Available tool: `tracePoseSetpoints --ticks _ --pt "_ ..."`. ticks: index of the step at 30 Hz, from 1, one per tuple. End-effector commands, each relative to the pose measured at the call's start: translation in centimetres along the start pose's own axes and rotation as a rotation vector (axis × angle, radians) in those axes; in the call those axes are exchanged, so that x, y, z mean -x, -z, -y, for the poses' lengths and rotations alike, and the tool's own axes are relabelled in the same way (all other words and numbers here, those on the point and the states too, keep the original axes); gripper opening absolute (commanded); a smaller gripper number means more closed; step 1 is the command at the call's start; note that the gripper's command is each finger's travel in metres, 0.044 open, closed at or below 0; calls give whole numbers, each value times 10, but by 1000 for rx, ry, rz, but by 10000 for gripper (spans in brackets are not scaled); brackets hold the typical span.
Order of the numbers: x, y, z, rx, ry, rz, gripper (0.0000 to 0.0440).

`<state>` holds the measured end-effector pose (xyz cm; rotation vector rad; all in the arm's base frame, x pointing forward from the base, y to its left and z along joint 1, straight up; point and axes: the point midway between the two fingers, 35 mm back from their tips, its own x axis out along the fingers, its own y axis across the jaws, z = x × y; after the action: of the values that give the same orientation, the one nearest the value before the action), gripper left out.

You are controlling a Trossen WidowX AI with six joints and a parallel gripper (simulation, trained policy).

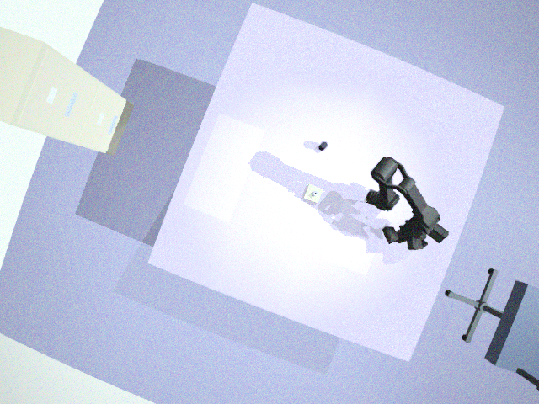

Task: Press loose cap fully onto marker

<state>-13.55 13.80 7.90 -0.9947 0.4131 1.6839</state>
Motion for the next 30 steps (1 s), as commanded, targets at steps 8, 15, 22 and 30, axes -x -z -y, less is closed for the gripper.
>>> tracePoseSetpoints --ticks 8,15,22,30 --pt "11 -22 9 -96 -18 -41 252" --pt "17 -35 17 -168 -22 -64 268" --pt "23 -48 28 -242 -21 -83 284" --pt "29 -61 41 -328 -16 -102 301"
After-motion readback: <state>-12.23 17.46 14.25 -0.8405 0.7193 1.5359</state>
